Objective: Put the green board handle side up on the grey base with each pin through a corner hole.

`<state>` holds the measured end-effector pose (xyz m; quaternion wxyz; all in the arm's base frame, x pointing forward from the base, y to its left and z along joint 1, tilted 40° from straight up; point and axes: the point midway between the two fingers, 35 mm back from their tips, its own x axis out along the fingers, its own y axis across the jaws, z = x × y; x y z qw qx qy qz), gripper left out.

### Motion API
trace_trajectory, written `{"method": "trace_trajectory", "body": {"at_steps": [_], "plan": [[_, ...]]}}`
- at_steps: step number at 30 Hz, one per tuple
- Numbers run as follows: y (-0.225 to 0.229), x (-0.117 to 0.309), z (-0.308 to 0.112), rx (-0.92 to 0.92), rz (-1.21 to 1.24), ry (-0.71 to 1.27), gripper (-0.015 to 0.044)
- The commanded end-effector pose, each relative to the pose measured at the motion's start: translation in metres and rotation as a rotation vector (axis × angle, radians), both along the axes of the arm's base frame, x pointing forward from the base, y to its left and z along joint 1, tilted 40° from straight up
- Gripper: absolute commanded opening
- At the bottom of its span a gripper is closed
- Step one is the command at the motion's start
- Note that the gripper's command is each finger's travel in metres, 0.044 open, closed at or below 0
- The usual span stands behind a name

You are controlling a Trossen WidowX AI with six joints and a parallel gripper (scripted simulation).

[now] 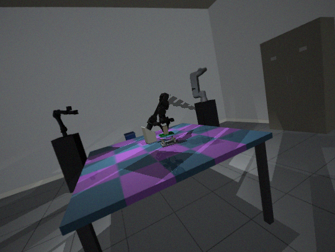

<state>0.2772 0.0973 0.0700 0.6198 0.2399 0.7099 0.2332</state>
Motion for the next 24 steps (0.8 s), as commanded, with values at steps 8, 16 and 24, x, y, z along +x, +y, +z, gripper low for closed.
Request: {"method": "trace_trajectory", "body": {"at_steps": [8,16,24], "plan": [[0.011,0.000,-0.004,0.000,0.001,0.000,0.0000],[0.015,-0.001,-0.009,0.000,-0.003,0.003,0.0000],[0.018,-0.003,-0.014,0.000,-0.003,0.003,0.0000]]}}
